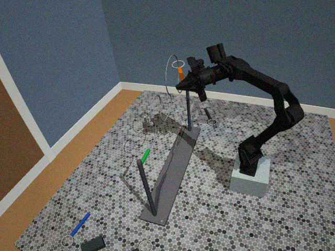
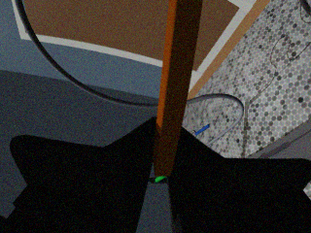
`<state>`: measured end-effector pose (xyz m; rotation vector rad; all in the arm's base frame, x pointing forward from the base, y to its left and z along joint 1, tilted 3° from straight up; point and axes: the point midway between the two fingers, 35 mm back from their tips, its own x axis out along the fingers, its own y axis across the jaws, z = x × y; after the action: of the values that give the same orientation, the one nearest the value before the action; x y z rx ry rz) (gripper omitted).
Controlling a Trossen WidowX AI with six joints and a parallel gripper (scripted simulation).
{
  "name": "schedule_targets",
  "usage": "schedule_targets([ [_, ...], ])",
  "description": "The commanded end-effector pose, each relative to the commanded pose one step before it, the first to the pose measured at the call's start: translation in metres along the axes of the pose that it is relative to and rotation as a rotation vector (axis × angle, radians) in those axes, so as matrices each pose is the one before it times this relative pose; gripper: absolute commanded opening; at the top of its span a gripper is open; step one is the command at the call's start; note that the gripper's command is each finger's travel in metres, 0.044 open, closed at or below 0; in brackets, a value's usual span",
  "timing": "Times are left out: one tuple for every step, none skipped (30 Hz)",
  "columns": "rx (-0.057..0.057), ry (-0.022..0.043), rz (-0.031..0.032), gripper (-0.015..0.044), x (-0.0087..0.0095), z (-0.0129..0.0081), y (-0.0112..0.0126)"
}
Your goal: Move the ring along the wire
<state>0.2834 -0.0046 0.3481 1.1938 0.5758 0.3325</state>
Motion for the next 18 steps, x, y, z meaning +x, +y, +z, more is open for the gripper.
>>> schedule_targets([
  [-0.0380, -0.01013, -0.01158, -0.0150, -0.00073, 0.00147, 0.00197],
  [-0.0060, -0.00089, -0.00314, -0.0150, 0.00004, -0.00001, -0.00031],
  [-0.0069, -0.00100, -0.00359, -0.0150, 0.00005, 0.00000, -0.00036],
  [-0.0068, -0.00099, -0.00352, -0.0150, 0.00005, 0.00000, -0.00035],
  [-0.0065, -0.00095, -0.00340, -0.0150, 0.00004, 0.00000, -0.00034],
  [-0.0064, -0.00094, -0.00335, -0.0150, 0.00004, 0.00000, -0.00033],
  [-0.0064, -0.00094, -0.00334, -0.0150, 0.00005, -0.00001, -0.00033],
  [-0.0065, -0.00095, -0.00335, -0.0150, 0.00005, -0.00001, -0.00033],
  [-0.0065, -0.00096, -0.00338, -0.0150, 0.00005, -0.00001, -0.00033],
  [-0.0066, -0.00097, -0.00343, -0.0150, 0.00005, -0.00001, -0.00034],
  [-0.0076, -0.00109, -0.00394, -0.0150, 0.00005, -0.00001, -0.00039],
  [-0.0075, -0.00109, -0.00387, -0.0150, 0.00005, 0.00000, -0.00038],
  [-0.0072, -0.00105, -0.00374, -0.0150, 0.00005, 0.00000, -0.00037],
  [-0.0072, -0.00104, -0.00371, -0.0150, 0.00005, 0.00000, -0.00037],
  [-0.0072, -0.00105, -0.00372, -0.0150, 0.00005, -0.00001, -0.00037],
  [-0.0072, -0.00105, -0.00373, -0.0150, 0.00006, -0.00001, -0.00037],
  [-0.0073, -0.00106, -0.00377, -0.0150, 0.00005, -0.00001, -0.00037],
  [-0.0074, -0.00108, -0.00382, -0.0150, 0.00005, -0.00001, -0.00038],
])
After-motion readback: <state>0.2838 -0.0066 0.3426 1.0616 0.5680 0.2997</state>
